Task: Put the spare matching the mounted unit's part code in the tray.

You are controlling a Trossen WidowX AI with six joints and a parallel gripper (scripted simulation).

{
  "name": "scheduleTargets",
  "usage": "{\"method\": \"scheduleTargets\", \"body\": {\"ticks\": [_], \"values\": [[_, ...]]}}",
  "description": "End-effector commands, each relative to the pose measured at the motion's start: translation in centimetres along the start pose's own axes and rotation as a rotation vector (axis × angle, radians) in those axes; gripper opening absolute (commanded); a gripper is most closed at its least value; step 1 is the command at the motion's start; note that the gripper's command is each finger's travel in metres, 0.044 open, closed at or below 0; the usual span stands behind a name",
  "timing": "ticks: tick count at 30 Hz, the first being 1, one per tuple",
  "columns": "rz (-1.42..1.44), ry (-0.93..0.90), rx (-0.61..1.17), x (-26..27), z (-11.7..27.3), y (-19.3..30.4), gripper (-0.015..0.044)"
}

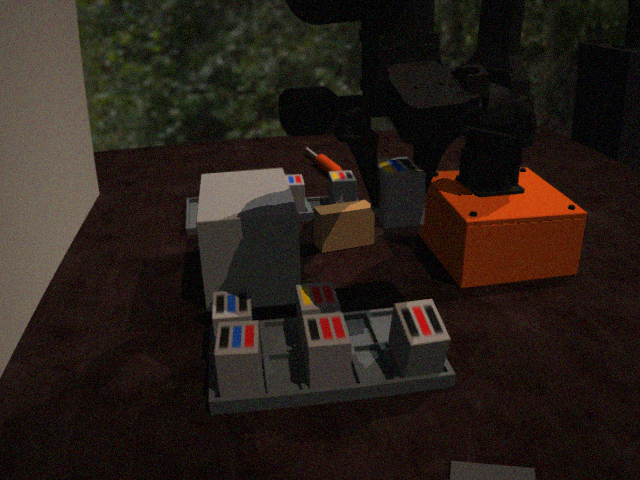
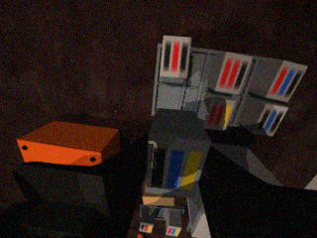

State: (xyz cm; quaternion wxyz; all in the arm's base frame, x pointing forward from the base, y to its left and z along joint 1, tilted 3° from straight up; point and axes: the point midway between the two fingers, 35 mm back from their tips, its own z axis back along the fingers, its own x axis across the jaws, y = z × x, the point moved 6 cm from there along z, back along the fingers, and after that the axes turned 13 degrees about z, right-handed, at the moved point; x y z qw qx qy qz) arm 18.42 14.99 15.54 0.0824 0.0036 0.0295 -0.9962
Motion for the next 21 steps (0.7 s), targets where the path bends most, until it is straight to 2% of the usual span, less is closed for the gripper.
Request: {"method": "scheduleTargets", "body": {"ticks": [1, 9, 21], "values": [[0.003, 0.010, -0.002, -0.2, 2.5, 0.2, 0.0000], [0.004, 0.012, -0.001, -0.4, 3.8, 0.5, 0.0000], [-0.026, 0.028, 0.006, -4.5, 4.4, 4.4, 0.0000]]}}
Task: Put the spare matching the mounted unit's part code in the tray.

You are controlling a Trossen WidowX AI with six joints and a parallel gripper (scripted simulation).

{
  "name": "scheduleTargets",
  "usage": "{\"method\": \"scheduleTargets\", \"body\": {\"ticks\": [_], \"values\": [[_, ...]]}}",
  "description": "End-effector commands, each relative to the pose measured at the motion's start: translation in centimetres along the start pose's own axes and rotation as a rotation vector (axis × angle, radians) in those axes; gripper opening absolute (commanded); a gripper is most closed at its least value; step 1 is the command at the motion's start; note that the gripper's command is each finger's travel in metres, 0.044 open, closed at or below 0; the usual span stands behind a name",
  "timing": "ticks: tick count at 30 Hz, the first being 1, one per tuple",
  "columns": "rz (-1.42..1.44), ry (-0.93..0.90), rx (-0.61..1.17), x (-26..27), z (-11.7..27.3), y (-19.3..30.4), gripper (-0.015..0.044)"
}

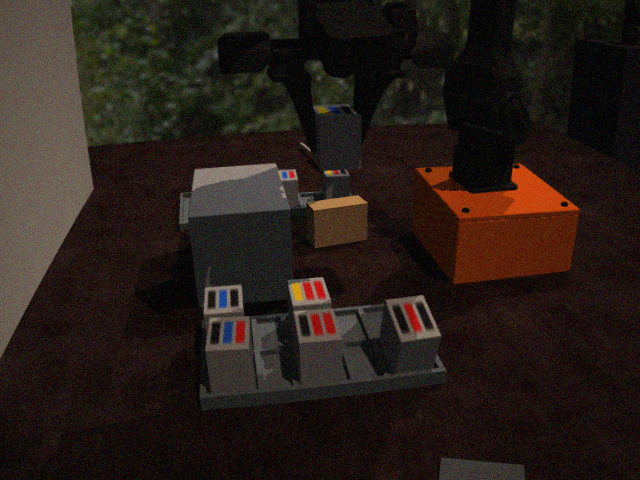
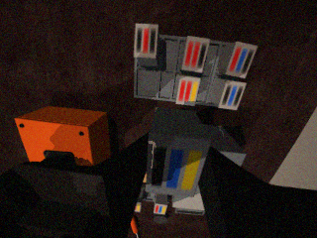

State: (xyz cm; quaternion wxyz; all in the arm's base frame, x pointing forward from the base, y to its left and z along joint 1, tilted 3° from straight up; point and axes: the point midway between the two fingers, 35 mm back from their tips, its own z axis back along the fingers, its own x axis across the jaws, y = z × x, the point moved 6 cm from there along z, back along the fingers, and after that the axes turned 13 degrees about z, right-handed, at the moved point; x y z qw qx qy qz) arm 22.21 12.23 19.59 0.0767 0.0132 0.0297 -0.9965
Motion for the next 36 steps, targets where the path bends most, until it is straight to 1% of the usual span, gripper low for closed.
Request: {"method": "scheduleTargets", "body": {"ticks": [1, 20, 36], "values": [[-0.023, 0.012, 0.006, -1.5, 0.2, 1.6, 0.0000], [-0.063, 0.027, 0.035, -6.0, 0.8, 10.4, 0.0000], [-0.062, 0.019, 0.054, -7.3, 0.7, 19.5, 0.0000]]}}
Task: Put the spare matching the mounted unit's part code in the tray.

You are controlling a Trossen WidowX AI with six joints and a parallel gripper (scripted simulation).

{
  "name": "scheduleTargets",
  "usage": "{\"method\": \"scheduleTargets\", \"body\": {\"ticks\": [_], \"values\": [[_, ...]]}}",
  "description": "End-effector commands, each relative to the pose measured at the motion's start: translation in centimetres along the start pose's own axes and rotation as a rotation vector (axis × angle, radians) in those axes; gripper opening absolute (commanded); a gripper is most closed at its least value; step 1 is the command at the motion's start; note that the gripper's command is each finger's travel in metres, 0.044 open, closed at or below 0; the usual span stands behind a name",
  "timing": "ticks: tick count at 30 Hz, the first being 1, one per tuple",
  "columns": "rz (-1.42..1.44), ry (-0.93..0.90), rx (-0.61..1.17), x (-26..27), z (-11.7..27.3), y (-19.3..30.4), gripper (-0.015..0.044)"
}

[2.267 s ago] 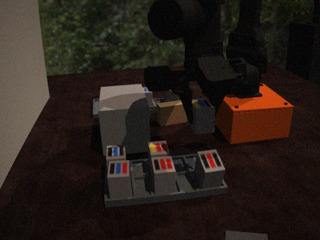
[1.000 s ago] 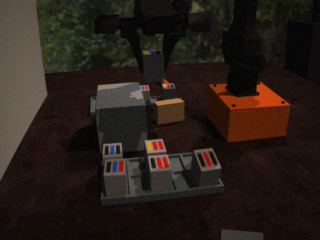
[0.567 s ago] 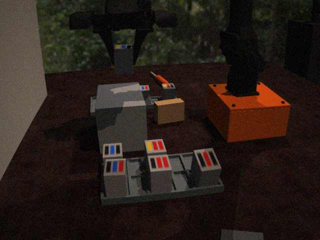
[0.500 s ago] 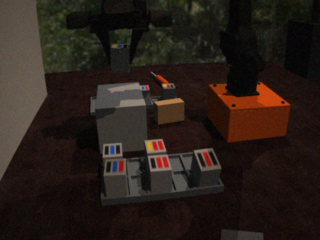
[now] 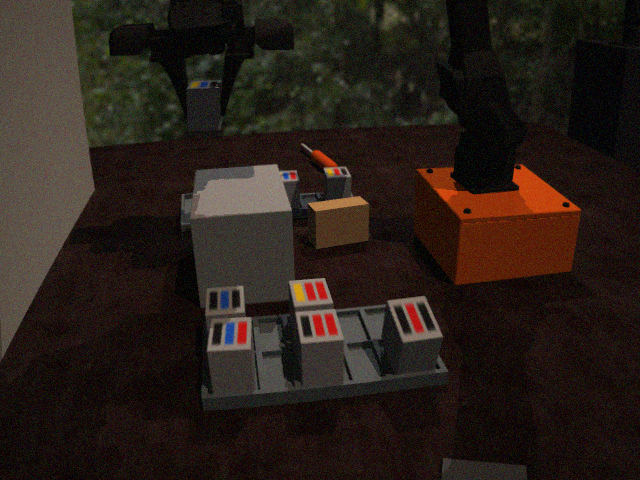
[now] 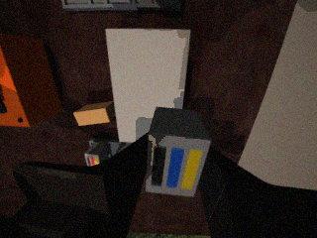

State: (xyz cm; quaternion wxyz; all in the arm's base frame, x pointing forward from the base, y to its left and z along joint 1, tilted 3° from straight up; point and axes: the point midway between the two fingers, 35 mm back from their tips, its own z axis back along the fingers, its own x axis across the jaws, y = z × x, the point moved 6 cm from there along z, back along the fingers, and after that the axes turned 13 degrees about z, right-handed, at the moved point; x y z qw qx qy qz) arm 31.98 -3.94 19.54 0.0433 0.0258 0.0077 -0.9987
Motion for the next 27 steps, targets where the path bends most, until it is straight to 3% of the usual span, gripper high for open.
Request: {"method": "scheduleTargets", "body": {"ticks": [1, 27], "values": [[0.007, -0.006, 0.007, -0.3, -0.1, 2.7, 0.0000], [0.082, -0.027, -0.018, 2.5, -1.2, 18.1, 0.0000]]}}
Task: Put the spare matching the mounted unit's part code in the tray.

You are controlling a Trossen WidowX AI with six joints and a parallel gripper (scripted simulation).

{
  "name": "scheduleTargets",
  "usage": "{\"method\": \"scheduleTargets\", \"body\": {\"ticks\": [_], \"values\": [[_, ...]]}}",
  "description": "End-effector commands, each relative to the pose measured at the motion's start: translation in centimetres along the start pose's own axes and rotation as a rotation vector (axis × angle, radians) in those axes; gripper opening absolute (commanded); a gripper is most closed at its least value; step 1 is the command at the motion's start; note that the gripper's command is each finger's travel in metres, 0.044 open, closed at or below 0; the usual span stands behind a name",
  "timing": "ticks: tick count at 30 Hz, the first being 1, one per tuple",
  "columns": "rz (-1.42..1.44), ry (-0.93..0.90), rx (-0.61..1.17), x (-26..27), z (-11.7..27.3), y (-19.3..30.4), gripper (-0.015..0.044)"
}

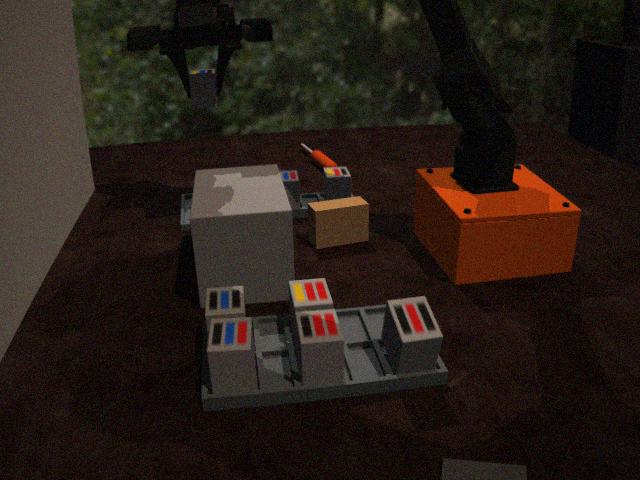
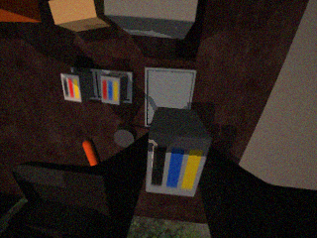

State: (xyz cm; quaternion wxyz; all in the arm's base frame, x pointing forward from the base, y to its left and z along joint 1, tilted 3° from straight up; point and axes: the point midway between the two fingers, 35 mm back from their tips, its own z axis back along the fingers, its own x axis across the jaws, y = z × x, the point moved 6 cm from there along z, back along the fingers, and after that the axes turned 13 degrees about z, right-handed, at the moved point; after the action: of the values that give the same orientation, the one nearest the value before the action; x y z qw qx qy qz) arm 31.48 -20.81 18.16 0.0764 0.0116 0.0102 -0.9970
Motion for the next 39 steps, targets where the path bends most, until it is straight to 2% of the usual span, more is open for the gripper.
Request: {"method": "scheduleTargets", "body": {"ticks": [1, 39], "values": [[0.016, 0.002, -0.009, 0.5, -0.2, 1.3, 0.0000], [0.016, 0.002, -0.009, 0.0, -3.7, 1.7, 0.0000]]}}
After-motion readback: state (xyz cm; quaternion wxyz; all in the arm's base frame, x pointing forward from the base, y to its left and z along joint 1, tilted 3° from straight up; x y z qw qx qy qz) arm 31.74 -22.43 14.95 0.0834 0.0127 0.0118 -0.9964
